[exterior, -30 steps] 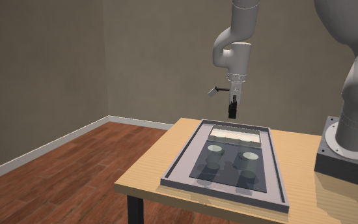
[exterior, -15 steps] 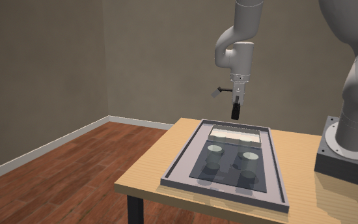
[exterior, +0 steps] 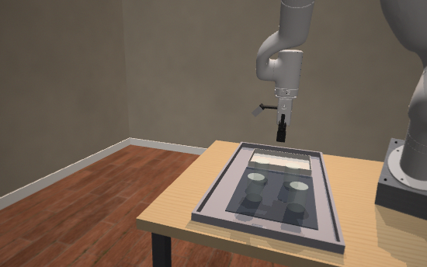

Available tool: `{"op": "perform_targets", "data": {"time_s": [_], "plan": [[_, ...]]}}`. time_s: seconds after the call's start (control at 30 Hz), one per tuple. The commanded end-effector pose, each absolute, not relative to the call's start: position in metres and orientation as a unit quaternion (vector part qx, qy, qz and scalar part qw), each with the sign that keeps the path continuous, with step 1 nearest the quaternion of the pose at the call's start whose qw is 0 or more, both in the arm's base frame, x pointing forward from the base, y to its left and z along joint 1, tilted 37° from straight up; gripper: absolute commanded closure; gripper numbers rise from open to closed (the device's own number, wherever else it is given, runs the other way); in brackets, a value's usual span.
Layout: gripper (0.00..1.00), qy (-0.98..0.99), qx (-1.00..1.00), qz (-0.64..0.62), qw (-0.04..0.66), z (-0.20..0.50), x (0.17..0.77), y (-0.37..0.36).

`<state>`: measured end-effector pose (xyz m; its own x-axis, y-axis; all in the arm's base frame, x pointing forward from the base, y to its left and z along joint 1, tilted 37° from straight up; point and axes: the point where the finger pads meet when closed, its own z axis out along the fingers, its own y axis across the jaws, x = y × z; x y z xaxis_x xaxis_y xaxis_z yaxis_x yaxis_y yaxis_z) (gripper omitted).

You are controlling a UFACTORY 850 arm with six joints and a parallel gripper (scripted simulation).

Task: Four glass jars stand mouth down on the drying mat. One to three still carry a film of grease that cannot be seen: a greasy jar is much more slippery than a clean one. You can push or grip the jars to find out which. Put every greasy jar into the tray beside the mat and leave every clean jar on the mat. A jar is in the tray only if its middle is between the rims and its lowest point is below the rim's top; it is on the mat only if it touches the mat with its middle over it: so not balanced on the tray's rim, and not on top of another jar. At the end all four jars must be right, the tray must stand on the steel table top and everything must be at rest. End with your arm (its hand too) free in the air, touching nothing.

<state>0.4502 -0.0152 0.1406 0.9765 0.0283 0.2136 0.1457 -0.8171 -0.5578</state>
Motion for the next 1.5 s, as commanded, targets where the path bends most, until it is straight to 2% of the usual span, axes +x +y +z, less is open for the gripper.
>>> {"op": "perform_targets", "data": {"time_s": [0.0,0.27,0.63,1.07,1.47], "plan": [[1.00,-0.046,-0.948,-0.099,0.299,0.141,0.451,-0.016],[1.00,-0.046,-0.948,-0.099,0.299,0.135,0.452,-0.011],[1.00,-0.046,-0.948,-0.099,0.299,0.087,0.462,0.023],[1.00,-0.046,-0.948,-0.099,0.299,0.040,0.482,-0.050],[1.00,-0.046,-0.948,-0.099,0.299,0.013,0.488,-0.030]]}}
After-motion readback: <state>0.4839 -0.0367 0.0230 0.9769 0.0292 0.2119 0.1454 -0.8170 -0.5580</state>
